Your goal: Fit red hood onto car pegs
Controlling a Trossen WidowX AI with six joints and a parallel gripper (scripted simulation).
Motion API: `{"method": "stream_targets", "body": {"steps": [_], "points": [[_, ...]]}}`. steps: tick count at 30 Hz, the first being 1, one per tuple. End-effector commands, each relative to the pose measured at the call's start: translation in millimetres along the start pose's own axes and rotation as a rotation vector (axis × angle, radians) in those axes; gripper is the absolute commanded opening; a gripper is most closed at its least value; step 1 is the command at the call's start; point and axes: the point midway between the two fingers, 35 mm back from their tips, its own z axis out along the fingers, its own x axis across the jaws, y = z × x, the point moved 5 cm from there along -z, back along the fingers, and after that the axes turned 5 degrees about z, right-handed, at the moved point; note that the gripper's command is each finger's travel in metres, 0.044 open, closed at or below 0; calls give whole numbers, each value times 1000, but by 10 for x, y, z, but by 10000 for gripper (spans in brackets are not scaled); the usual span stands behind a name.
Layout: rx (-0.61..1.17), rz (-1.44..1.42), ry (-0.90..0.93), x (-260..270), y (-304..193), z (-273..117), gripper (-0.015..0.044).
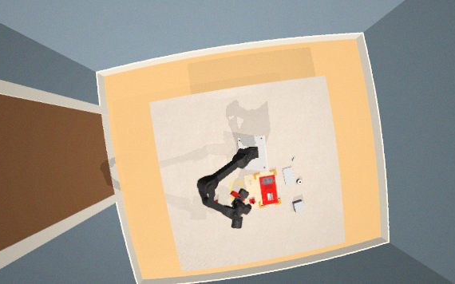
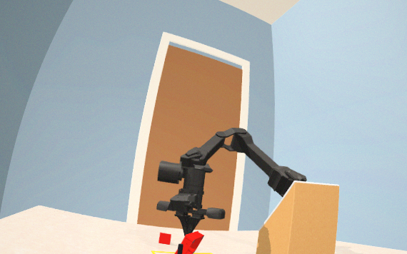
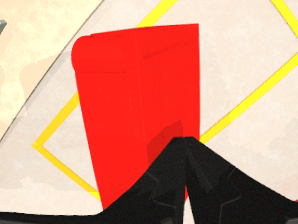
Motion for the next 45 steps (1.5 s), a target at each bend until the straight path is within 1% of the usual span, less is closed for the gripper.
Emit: {"method": "stream_targets", "body": {"steps": [1,9,11,14,17,19,44,45], "points": [[5,0,1,48,-10,8,0],[5,0,1,96,-15,9,0],[4,0,2,88,-4,-60,0],[1,1,5,64,23,-319,0],[2,1,4,52,17,-693,0],[3,0,3,53,7,-799,0],[-9,-3,-2,52,31,-748,0],[-9,-3,-2,64,29,-735,26]]}}
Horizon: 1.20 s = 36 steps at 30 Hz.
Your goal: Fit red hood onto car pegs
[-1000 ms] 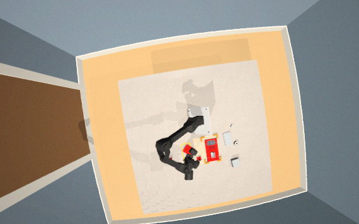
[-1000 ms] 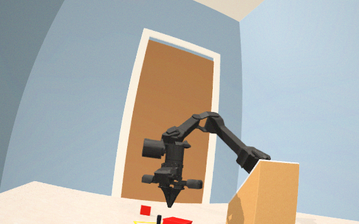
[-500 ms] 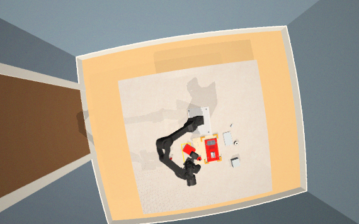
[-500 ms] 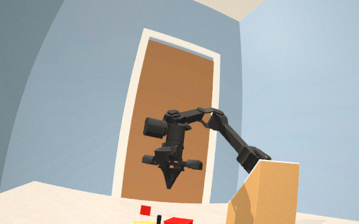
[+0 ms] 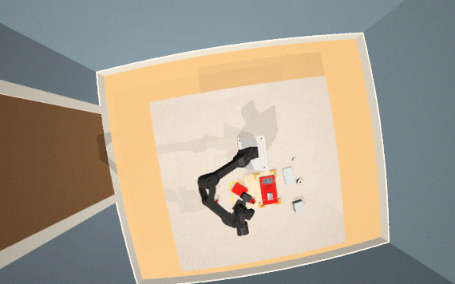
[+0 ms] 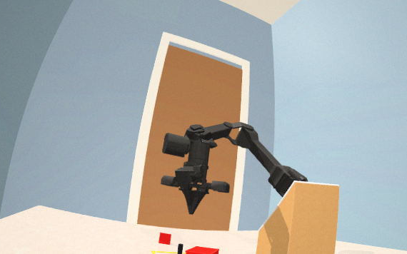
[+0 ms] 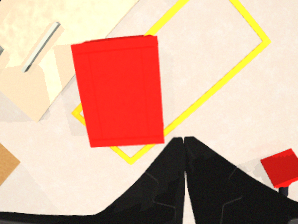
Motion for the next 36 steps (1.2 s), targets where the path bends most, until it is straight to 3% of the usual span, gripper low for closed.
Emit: {"method": "stream_targets", "body": {"steps": [1,7,16,36], "points": [[1,-4,0,47,-5,54,53],[13,-6,5,438,-99,440,210],[13,-6,5,450,-101,475,440],[12,-6,6,447,-93,664,440]]}}
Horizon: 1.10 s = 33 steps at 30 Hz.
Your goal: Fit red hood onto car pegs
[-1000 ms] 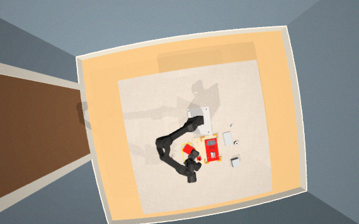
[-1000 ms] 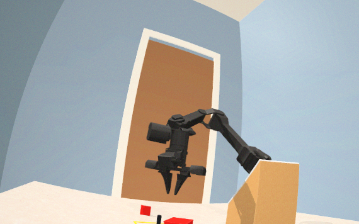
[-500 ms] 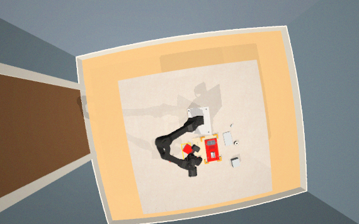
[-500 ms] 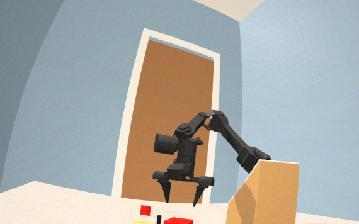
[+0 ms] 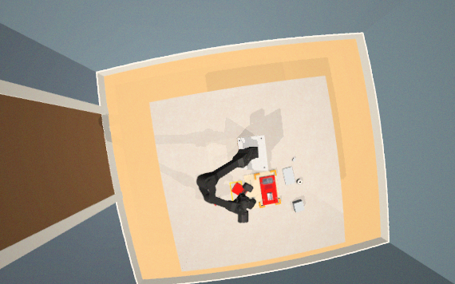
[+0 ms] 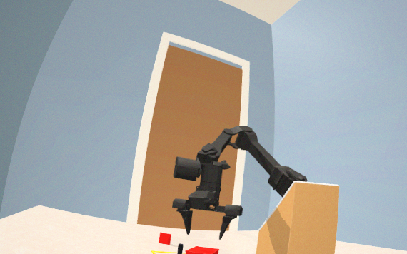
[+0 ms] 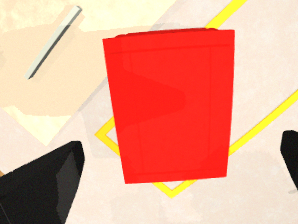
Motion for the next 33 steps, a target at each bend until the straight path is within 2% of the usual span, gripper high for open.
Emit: {"method": "stream_targets", "body": {"steps": [1,33], "points": [[4,-7,6,22,-8,62,440],[7,-8,4,29,-25,359,440]]}}
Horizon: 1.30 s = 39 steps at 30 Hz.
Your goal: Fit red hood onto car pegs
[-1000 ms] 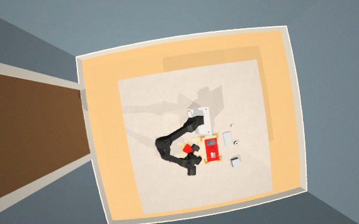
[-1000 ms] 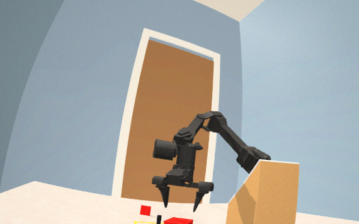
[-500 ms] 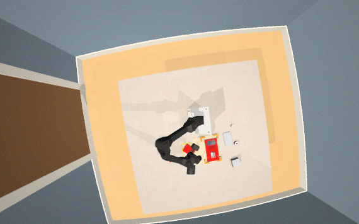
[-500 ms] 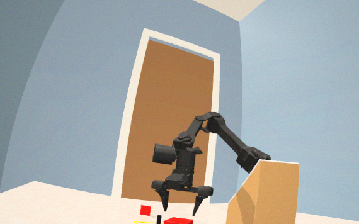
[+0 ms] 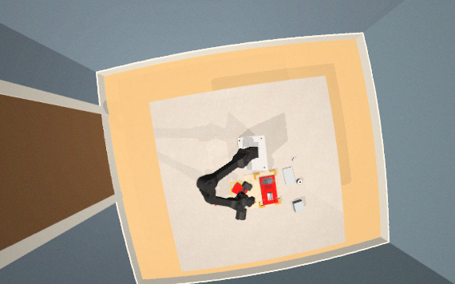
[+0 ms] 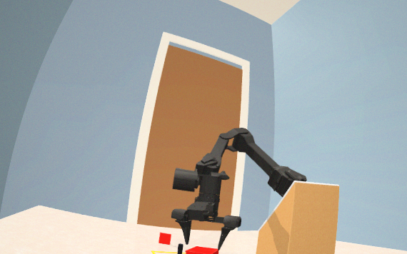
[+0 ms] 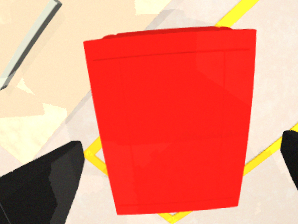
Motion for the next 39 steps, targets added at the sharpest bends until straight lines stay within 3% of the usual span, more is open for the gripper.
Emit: {"method": "stream_targets", "body": {"steps": [1,39], "points": [[2,-7,7,28,-10,57,440],[2,-8,7,30,-11,218,440]]}}
